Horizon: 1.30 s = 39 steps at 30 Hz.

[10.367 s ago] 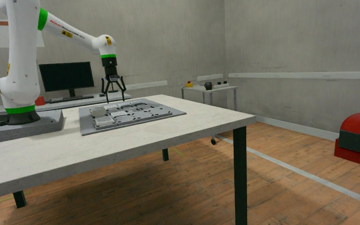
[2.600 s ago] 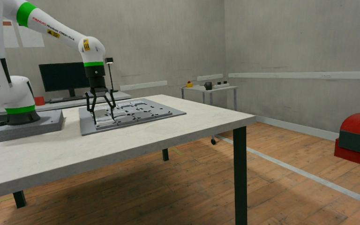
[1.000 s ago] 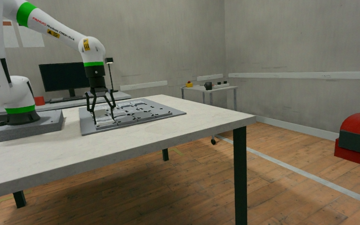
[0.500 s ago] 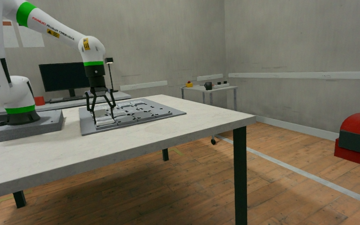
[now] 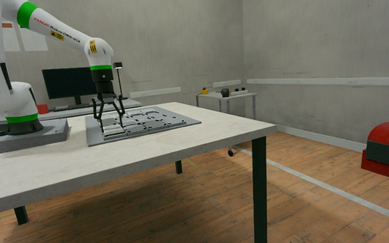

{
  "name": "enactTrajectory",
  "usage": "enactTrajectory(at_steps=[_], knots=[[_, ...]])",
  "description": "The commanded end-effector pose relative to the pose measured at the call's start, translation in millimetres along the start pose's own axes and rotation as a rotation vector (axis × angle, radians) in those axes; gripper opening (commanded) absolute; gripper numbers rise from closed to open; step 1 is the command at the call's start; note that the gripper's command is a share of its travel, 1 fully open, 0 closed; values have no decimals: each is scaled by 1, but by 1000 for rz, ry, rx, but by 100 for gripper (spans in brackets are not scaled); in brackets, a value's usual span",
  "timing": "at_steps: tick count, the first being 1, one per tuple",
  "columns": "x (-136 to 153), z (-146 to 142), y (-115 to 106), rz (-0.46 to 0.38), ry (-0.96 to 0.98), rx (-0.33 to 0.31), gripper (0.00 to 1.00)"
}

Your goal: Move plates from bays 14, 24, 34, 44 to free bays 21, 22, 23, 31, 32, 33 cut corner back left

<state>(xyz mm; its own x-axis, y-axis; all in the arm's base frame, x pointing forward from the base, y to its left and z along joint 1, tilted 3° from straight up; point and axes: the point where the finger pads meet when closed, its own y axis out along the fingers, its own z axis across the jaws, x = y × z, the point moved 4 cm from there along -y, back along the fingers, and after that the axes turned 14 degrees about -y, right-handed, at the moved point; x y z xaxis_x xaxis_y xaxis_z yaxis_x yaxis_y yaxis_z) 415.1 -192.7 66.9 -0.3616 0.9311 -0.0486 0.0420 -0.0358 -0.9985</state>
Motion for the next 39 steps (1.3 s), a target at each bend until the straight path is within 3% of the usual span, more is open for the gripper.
enactTrajectory(at_steps=[1, 12, 39], knots=[[0, 0, -1, 1, 0, -1, 10], [0, 0, -3, 1, 0, -1, 10], [0, 0, -34, 1, 0, -1, 10]])
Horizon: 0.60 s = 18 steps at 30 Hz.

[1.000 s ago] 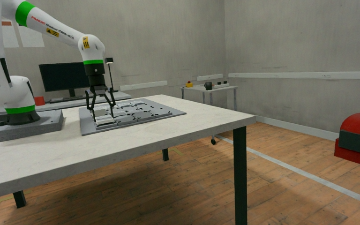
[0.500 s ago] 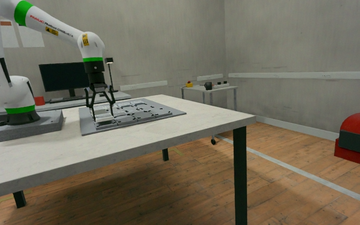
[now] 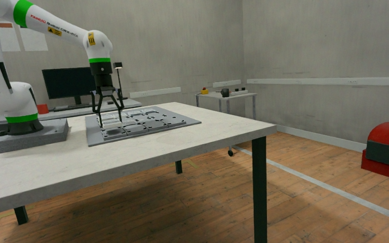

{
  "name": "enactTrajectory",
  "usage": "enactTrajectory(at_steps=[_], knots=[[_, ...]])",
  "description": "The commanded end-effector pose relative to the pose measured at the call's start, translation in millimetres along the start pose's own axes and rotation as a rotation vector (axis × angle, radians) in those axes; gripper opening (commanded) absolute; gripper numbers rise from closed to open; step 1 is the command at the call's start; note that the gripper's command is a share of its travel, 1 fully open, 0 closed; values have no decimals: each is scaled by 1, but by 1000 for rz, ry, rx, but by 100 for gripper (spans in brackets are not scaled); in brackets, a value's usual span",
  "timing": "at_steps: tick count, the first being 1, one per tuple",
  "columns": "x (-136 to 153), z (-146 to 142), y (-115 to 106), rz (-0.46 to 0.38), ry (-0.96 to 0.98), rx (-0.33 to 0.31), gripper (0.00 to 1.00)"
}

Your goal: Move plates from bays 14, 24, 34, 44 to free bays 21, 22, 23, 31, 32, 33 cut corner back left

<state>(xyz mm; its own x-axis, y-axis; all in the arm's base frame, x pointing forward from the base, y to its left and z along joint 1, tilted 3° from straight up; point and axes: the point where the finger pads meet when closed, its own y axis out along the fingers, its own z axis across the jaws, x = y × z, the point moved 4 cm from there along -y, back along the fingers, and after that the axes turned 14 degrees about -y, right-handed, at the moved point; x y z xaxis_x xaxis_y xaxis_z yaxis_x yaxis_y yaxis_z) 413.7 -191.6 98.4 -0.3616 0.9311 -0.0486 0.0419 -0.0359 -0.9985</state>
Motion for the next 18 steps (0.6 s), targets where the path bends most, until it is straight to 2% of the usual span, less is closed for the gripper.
enactTrajectory(at_steps=[1, 10, 18], knots=[[0, 0, -4, 1, 0, -1, 10], [0, 0, -16, 1, 0, -1, 10], [3, -4, -16, 1, 0, -1, 10]])
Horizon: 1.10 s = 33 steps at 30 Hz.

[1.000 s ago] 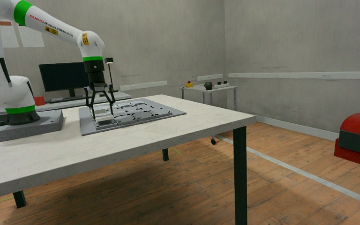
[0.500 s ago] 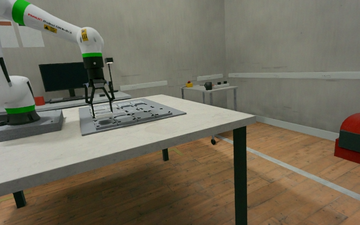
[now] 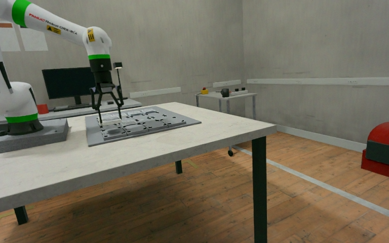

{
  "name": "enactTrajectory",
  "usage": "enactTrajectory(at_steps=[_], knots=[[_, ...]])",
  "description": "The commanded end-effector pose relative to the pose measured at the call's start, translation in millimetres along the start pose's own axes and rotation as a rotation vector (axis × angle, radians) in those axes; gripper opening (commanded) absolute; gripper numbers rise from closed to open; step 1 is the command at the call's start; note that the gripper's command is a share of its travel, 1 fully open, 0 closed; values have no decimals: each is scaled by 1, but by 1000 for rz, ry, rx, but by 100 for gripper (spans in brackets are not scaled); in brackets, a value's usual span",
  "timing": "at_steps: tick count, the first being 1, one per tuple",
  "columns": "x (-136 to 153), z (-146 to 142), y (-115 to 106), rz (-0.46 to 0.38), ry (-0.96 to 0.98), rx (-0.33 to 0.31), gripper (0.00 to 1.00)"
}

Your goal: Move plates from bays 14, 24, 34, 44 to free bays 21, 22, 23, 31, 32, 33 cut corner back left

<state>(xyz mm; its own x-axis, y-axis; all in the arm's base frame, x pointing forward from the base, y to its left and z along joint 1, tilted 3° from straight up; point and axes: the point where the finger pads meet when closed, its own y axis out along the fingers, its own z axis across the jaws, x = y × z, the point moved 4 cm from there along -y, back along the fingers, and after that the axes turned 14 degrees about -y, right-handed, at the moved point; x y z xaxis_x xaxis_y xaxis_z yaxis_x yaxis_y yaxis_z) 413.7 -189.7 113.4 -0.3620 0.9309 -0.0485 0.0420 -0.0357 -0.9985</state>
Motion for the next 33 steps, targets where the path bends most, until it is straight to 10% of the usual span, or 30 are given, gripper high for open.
enactTrajectory(at_steps=[1, 33], knots=[[4, -5, 0, 1, 0, -1, 10], [55, -60, 0, 1, 0, -1, 10]])
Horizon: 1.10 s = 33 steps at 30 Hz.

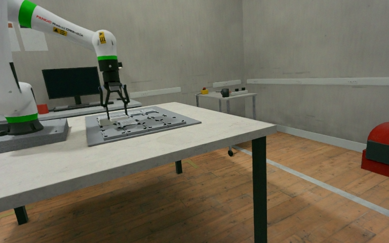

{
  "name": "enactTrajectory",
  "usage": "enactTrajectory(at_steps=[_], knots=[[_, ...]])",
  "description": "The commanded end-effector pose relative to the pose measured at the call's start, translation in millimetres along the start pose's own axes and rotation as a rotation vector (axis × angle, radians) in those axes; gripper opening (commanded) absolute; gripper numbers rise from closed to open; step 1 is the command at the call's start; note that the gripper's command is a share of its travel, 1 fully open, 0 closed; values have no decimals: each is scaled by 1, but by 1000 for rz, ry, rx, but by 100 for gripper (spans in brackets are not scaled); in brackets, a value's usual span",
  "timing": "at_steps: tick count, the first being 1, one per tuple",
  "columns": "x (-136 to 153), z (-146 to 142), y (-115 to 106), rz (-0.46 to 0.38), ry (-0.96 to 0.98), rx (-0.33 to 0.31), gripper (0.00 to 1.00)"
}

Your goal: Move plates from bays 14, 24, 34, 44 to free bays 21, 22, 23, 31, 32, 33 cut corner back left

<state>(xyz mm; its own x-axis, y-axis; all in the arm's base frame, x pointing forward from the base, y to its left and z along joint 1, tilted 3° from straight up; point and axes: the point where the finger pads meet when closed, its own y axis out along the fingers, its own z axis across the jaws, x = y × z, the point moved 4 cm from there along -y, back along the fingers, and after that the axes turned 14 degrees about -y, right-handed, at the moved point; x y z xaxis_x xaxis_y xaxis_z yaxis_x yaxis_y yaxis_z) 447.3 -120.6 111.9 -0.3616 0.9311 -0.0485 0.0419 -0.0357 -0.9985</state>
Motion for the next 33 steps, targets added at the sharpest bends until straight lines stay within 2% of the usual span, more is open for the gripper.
enactTrajectory(at_steps=[1, 33], knots=[[4, -6, -1, 1, 0, -1, 10], [55, -60, -1, 1, 0, -1, 10]])
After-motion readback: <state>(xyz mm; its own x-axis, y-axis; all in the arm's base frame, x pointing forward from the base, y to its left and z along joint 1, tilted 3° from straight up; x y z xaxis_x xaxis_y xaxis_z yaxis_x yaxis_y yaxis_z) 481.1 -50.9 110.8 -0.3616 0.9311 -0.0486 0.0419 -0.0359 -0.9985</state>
